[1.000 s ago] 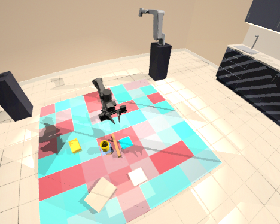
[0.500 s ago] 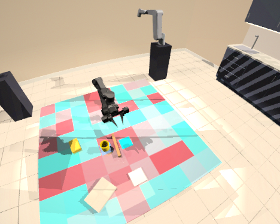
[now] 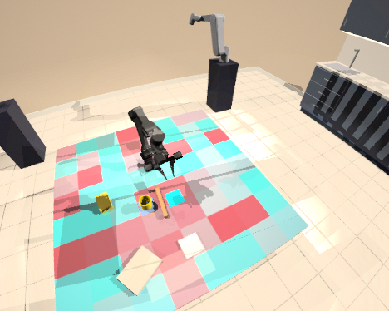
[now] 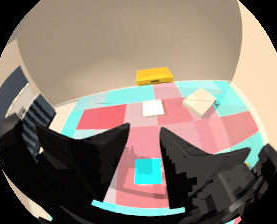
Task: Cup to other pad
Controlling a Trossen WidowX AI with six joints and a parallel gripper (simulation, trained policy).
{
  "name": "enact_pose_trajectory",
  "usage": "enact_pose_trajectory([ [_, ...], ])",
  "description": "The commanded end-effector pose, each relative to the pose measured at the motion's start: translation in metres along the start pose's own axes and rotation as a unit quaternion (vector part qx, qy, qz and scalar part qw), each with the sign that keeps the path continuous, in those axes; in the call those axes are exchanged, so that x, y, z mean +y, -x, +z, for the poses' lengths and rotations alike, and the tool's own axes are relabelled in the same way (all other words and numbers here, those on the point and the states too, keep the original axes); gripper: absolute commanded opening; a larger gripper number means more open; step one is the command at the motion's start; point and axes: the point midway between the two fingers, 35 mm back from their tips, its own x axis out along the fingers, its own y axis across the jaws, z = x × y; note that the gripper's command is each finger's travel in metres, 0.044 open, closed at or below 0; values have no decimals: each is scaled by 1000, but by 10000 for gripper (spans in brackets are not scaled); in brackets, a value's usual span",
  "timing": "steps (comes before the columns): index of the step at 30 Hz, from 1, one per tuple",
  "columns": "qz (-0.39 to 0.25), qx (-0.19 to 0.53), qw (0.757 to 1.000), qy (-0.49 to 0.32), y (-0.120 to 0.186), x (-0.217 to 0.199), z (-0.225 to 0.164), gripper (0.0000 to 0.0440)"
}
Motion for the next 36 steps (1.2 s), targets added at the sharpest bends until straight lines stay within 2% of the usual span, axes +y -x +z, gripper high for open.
enact_pose_trajectory([
  [1, -9, 23, 1000, -8, -4, 0, -2, 156],
  [19, -58, 157, 986, -13, -20, -8, -23, 117],
  [36, -105, 275, 956, 7, -25, -28, -42, 130],
])
